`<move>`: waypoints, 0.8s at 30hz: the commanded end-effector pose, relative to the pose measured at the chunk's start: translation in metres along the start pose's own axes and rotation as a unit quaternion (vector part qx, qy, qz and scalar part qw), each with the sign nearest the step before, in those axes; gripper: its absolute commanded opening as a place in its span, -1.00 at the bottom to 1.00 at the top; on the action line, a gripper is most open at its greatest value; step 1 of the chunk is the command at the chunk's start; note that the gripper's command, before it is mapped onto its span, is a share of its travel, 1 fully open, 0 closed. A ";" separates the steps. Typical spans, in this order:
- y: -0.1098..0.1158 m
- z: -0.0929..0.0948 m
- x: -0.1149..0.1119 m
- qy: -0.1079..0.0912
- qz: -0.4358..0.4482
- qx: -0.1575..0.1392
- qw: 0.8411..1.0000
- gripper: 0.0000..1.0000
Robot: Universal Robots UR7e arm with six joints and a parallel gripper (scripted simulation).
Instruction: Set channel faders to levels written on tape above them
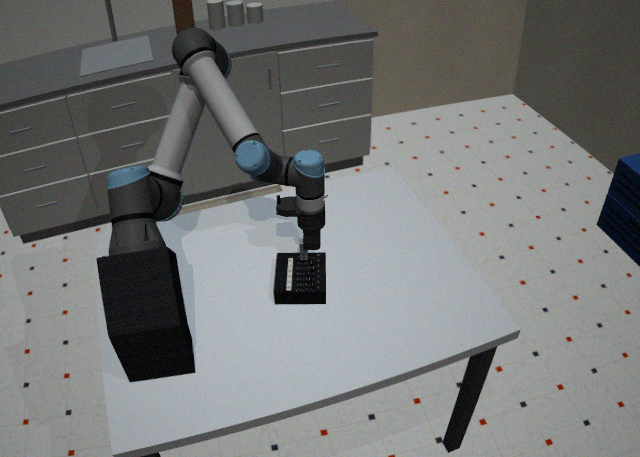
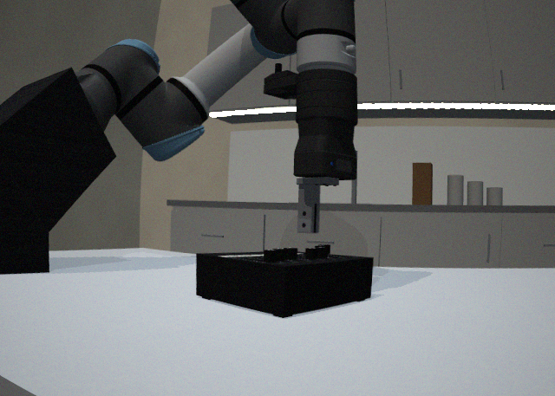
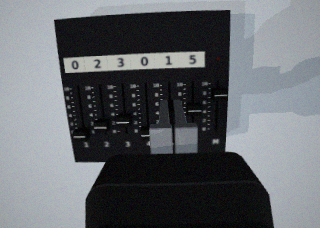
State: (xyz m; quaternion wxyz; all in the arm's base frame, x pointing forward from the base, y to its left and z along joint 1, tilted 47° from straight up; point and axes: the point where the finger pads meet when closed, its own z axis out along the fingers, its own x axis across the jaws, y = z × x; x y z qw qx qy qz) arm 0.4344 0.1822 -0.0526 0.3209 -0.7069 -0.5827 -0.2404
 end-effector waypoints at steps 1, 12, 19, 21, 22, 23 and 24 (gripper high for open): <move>0.000 -0.013 0.000 0.000 0.000 0.000 1.000 -1.00; 0.000 -0.017 0.000 0.000 0.000 0.000 1.000 -1.00; 0.000 -0.017 0.000 0.000 0.000 0.000 1.000 1.00; 0.000 -0.018 0.000 0.000 0.000 0.000 1.000 1.00; 0.000 -0.019 0.000 0.000 0.000 0.000 1.000 1.00; 0.000 -0.020 0.000 0.000 0.000 0.000 1.000 1.00; 0.000 -0.022 0.000 0.000 0.000 0.000 1.000 1.00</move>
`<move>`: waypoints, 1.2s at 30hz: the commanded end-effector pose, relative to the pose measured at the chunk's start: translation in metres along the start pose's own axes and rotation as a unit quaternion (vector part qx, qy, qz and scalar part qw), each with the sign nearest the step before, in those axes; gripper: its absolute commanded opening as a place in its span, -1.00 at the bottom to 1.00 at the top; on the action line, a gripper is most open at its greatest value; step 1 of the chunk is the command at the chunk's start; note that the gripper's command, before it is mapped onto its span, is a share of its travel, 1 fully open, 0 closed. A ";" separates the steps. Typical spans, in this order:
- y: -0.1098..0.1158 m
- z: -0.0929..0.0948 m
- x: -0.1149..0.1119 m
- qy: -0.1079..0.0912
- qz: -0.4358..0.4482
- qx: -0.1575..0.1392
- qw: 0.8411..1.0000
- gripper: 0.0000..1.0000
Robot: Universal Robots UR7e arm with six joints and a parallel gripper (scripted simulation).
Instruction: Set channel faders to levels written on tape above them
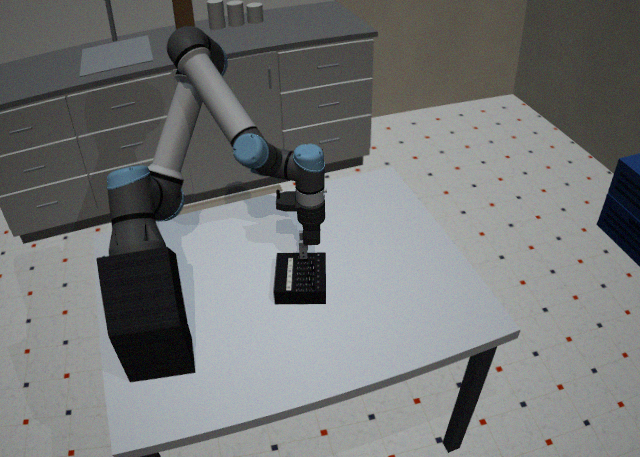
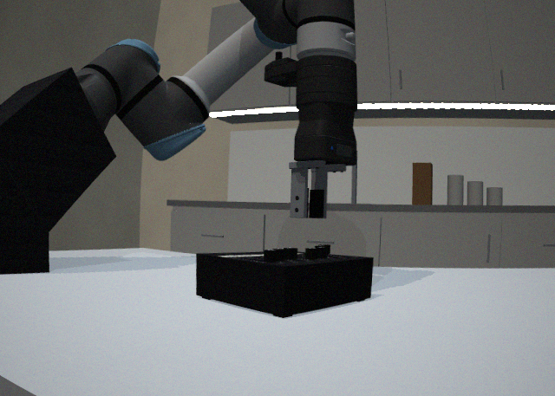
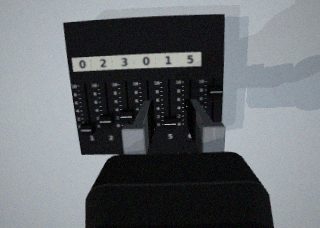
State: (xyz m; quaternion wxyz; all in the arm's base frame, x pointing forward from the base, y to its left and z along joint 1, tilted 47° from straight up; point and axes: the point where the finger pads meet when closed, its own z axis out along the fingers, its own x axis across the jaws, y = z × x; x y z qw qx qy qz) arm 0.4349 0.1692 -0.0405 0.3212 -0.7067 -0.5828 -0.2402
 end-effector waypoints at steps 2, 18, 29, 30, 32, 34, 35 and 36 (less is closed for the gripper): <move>0.001 -0.009 0.000 0.000 0.000 -0.001 1.000 1.00; 0.000 -0.070 0.000 0.000 0.000 -0.001 1.000 1.00; 0.000 -0.080 0.000 0.000 0.000 -0.001 1.000 1.00; 0.000 -0.080 0.000 0.000 0.000 -0.001 1.000 1.00; 0.000 -0.080 0.000 0.000 0.000 -0.001 1.000 1.00; 0.000 -0.080 0.000 0.000 0.000 -0.001 1.000 1.00; 0.000 -0.080 0.000 0.000 0.000 -0.001 1.000 1.00; 0.000 -0.080 0.000 0.000 0.000 -0.001 1.000 1.00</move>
